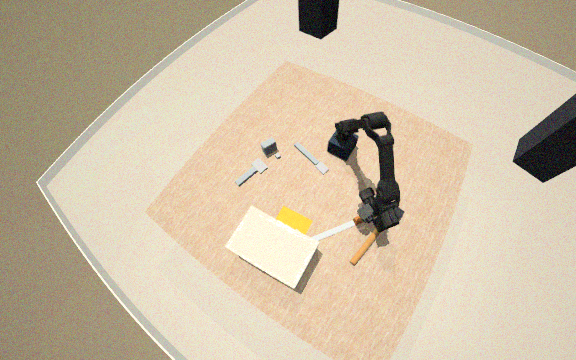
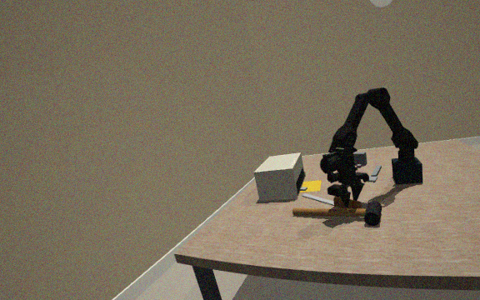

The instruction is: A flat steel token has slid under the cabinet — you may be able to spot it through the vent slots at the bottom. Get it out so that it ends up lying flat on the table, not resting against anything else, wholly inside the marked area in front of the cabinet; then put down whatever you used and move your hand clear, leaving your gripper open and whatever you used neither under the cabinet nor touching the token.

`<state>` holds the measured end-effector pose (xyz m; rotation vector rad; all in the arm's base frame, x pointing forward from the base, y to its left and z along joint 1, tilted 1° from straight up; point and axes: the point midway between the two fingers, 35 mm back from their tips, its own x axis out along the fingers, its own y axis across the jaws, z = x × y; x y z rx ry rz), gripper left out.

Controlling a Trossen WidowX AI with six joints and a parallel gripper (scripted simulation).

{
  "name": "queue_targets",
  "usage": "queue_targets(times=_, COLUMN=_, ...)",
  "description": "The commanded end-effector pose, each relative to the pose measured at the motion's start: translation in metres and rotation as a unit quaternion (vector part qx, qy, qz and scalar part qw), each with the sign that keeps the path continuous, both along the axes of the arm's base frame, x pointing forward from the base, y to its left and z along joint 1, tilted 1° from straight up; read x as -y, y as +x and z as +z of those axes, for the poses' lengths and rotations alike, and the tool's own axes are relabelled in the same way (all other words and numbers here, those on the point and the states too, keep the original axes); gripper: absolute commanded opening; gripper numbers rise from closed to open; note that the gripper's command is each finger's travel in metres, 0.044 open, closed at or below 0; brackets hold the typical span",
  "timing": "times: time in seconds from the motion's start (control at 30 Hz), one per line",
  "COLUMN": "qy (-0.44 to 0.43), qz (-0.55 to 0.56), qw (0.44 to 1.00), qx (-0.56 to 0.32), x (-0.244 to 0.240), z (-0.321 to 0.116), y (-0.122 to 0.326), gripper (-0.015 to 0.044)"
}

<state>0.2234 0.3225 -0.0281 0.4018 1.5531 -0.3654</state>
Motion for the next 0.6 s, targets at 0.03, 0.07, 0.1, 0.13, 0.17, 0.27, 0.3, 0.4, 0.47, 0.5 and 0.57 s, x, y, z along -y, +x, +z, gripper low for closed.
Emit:
queue_targets(times=0.03, qy=-0.002, qz=0.000, qw=1.000, qx=0.003, x=0.000, z=-0.006, y=0.000, gripper=0.0270)
queue_targets(times=0.07, qy=-0.002, qz=0.000, qw=1.000, qx=0.003, x=-0.001, z=-0.009, y=0.000, gripper=0.0270)
queue_targets(times=0.1, qy=-0.002, qz=0.001, qw=1.000, qx=0.003, x=-0.001, z=-0.010, y=0.001, gripper=0.0270)
queue_targets(times=0.13, qy=-0.002, qz=0.001, qw=1.000, qx=0.003, x=-0.002, z=-0.012, y=0.001, gripper=0.0270)
queue_targets(times=0.17, qy=-0.002, qz=0.001, qw=1.000, qx=0.004, x=-0.003, z=-0.012, y=0.001, gripper=0.0270)
queue_targets(times=0.27, qy=-0.002, qz=0.002, qw=1.000, qx=0.004, x=-0.003, z=-0.012, y=0.001, gripper=0.0270)
queue_targets(times=0.3, qy=-0.002, qz=0.002, qw=1.000, qx=0.003, x=-0.003, z=-0.012, y=0.001, gripper=0.0270)
queue_targets(times=0.4, qy=-0.002, qz=0.000, qw=1.000, qx=0.003, x=-0.002, z=-0.013, y=0.000, gripper=0.0270)
queue_targets(times=0.47, qy=-0.002, qz=-0.001, qw=1.000, qx=0.003, x=-0.001, z=-0.015, y=-0.002, gripper=0.0270)
queue_targets(times=0.5, qy=-0.002, qz=-0.002, qw=1.000, qx=0.003, x=0.000, z=-0.016, y=-0.003, gripper=0.0270)
queue_targets(times=0.57, qy=-0.002, qz=-0.002, qw=1.000, qx=0.003, x=0.000, z=-0.016, y=-0.003, gripper=0.0270)
